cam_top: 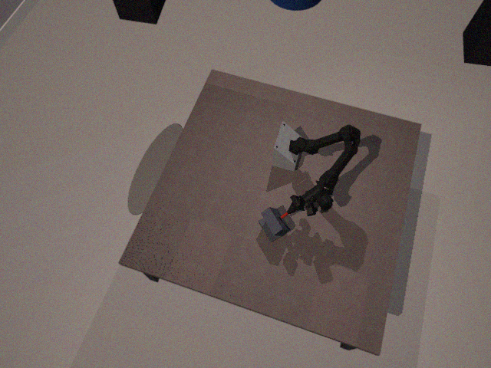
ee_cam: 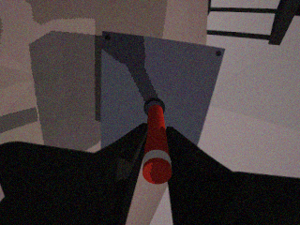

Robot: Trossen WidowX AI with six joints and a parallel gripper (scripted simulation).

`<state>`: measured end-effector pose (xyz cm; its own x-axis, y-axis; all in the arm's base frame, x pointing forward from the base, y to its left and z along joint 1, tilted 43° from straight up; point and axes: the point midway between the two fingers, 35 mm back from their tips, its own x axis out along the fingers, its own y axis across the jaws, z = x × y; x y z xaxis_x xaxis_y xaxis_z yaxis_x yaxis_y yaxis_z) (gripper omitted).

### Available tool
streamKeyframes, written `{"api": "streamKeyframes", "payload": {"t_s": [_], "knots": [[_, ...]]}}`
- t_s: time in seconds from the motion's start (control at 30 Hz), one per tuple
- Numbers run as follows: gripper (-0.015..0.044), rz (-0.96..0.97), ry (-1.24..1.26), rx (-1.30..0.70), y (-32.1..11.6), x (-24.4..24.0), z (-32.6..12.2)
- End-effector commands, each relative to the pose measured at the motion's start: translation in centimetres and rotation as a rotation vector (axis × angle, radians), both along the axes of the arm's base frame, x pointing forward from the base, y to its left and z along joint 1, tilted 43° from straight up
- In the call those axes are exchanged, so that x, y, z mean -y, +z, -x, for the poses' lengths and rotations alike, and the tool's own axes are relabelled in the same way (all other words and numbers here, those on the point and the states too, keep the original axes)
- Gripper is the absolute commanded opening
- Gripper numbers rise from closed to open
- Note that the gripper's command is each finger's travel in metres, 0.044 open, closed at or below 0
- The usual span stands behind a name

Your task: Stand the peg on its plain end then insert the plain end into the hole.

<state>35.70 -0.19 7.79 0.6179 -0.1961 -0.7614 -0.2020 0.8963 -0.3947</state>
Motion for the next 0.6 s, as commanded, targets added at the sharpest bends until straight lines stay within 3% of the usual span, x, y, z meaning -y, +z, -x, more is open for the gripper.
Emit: {"api": "streamKeyframes", "payload": {"t_s": [0.0, 0.57], "knots": [[0.0000, 0.000, 0.000, 0.003, 0.14, -0.02, 0.03], [0.0000, 0.000, 0.000, 0.002, -0.03, -0.04, 0.02]]}}
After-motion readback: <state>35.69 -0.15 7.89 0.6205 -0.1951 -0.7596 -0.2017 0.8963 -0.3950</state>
